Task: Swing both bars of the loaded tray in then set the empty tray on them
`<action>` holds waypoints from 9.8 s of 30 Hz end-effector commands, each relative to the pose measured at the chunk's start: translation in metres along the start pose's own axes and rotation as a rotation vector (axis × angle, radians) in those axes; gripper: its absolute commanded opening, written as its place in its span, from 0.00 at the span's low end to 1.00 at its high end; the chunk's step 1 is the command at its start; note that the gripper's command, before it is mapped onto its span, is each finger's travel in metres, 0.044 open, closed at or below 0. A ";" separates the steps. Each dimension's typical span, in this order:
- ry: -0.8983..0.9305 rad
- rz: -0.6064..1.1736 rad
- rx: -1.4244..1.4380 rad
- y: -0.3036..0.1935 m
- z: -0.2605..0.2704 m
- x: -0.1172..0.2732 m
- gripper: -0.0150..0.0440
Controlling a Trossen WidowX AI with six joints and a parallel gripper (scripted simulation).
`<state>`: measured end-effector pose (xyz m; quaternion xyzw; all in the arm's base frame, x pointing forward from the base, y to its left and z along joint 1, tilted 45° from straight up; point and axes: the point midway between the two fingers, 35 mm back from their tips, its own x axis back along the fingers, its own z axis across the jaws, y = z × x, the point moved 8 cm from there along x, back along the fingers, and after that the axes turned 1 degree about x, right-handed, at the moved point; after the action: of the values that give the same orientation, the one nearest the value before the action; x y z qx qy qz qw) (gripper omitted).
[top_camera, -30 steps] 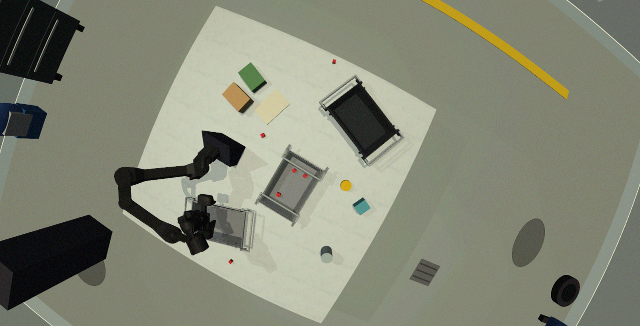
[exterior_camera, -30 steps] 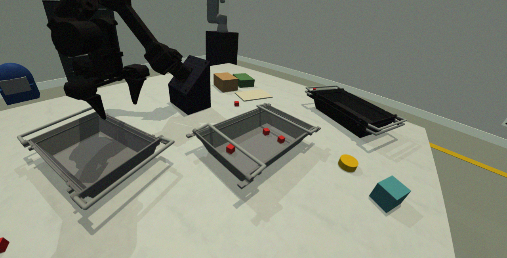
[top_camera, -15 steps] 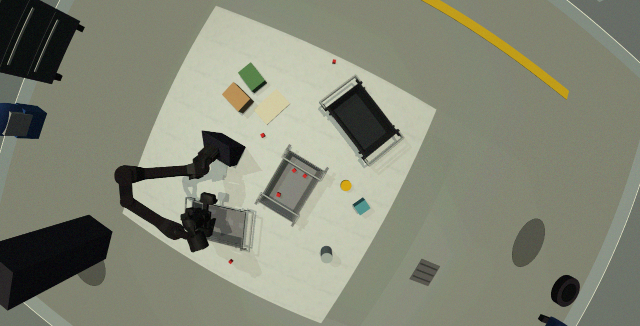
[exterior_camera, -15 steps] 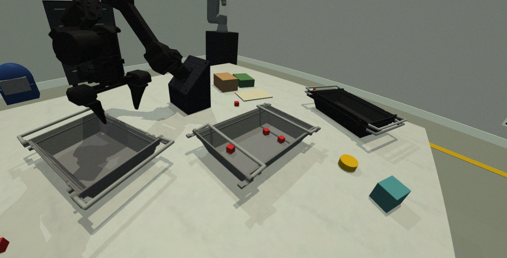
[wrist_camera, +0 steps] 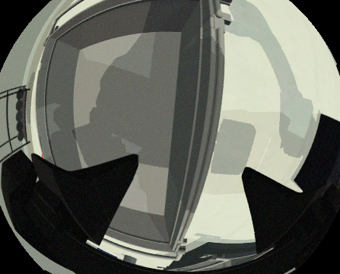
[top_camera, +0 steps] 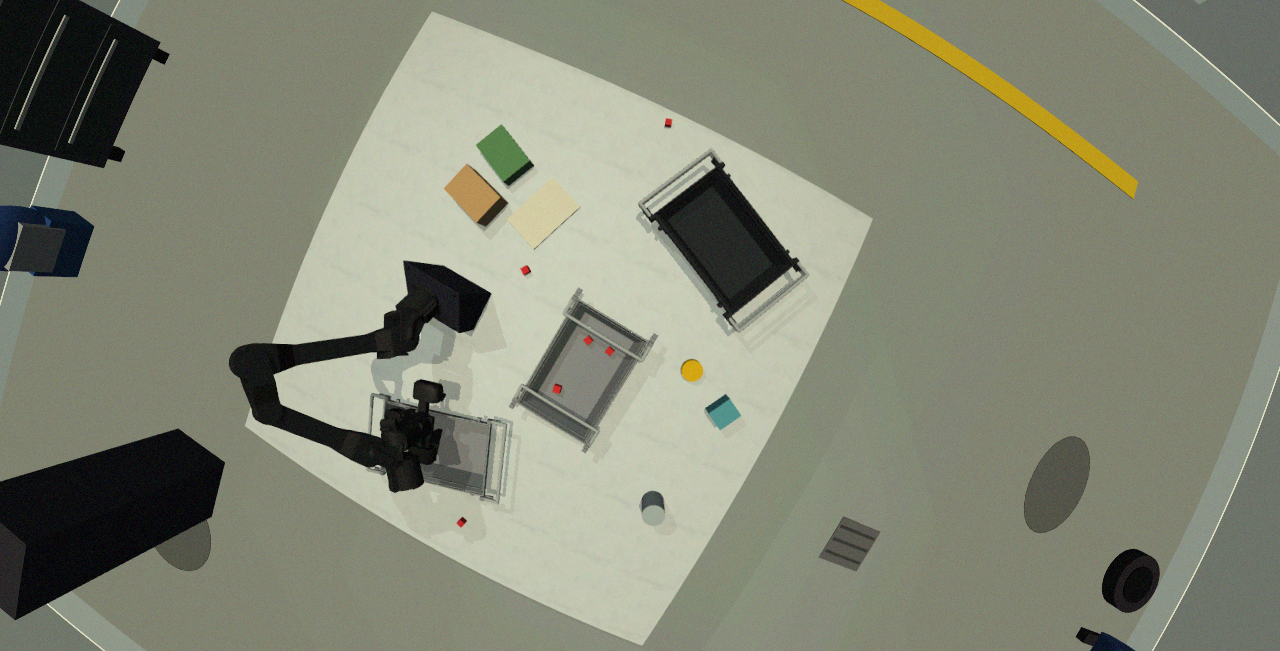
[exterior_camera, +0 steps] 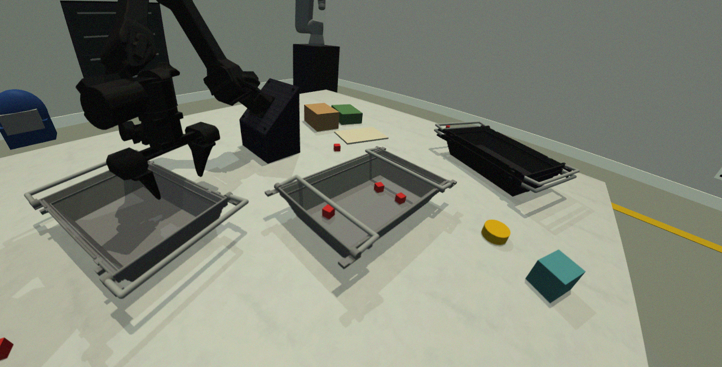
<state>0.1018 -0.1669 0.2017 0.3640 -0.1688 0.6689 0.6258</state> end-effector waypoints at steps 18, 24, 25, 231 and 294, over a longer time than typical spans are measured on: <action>0.001 -0.004 0.008 0.004 -0.003 -0.024 0.78; 0.001 -0.004 0.008 0.004 -0.003 -0.024 0.64; 0.001 -0.004 0.008 0.004 -0.003 -0.024 0.63; -0.012 0.018 1.189 -0.281 -0.178 0.154 0.25; -0.011 0.019 1.189 -0.283 -0.179 0.128 0.25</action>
<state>0.3292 0.0917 0.1050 0.6615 0.2242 0.6444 0.3113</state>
